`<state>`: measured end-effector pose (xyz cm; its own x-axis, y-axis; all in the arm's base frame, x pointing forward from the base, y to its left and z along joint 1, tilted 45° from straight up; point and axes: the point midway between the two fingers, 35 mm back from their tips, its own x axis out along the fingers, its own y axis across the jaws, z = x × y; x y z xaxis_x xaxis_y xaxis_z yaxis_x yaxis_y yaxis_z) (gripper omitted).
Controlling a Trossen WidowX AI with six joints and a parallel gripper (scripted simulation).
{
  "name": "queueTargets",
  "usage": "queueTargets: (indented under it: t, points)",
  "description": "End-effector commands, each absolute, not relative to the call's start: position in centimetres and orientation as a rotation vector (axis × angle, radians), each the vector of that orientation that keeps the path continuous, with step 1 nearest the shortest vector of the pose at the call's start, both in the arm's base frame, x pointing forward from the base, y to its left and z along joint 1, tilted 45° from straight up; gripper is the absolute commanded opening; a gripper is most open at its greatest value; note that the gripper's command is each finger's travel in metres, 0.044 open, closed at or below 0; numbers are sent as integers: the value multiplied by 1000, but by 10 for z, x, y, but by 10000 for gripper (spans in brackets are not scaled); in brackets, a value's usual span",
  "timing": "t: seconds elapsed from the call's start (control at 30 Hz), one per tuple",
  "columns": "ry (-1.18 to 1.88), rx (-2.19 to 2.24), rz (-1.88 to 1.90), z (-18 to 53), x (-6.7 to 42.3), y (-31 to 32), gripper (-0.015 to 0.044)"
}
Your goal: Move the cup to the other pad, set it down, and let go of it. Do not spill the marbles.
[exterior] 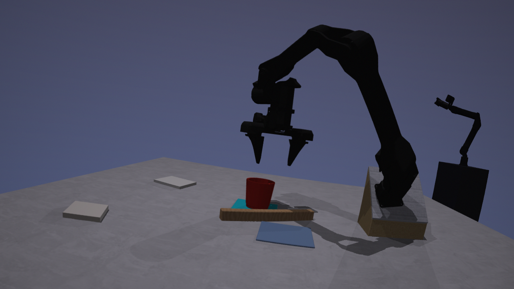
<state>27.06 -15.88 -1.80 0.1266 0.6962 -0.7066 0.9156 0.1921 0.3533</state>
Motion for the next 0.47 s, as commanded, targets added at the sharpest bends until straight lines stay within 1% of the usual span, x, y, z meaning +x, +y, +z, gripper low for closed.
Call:
queueTargets:
  t: [0.0, 0.17, 0.43]
  points:
    - [1613, 1549, -330, -3, 268, -173, 440]
    - [1612, 1547, -330, 8, 266, -183, 440]
    - [1614, 1555, -330, 5, 266, -181, 440]
